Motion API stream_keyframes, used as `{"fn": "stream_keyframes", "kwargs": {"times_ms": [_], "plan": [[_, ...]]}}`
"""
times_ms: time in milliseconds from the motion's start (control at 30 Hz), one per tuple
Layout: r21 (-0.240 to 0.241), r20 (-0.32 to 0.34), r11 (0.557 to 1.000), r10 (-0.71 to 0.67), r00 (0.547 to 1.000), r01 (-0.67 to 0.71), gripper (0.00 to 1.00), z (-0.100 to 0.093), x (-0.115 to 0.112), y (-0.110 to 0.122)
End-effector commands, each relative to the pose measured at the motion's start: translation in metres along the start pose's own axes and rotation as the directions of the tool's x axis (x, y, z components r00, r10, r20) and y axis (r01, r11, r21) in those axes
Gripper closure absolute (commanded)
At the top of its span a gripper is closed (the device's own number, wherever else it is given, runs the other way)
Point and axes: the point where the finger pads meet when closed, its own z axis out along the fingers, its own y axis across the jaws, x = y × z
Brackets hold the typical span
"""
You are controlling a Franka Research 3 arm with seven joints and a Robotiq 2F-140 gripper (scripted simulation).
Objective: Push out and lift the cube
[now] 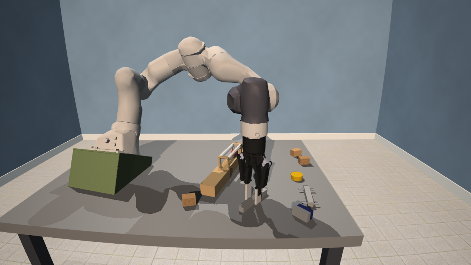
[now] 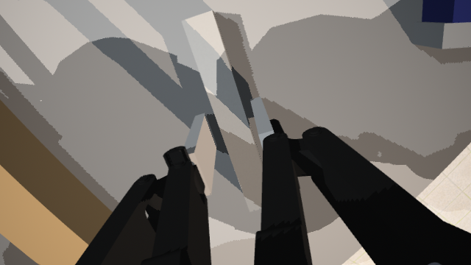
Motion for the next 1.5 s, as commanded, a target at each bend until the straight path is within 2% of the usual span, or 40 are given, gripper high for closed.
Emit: {"fn": "stream_keyframes", "kwargs": {"times_ms": [0,500,533,1467], "plan": [[-0.003,-0.002,1.0,-0.009,1.0,0.009,0.77,0.0004,0.0019,0.0014],[-0.003,-0.002,1.0,-0.009,1.0,0.009,0.77,0.0004,0.0019,0.0014],[-0.003,-0.002,1.0,-0.009,1.0,0.009,1.0,0.0004,0.0019,0.0014],[-0.003,-0.002,1.0,-0.009,1.0,0.009,1.0,0.0004,0.0019,0.0014]]}}
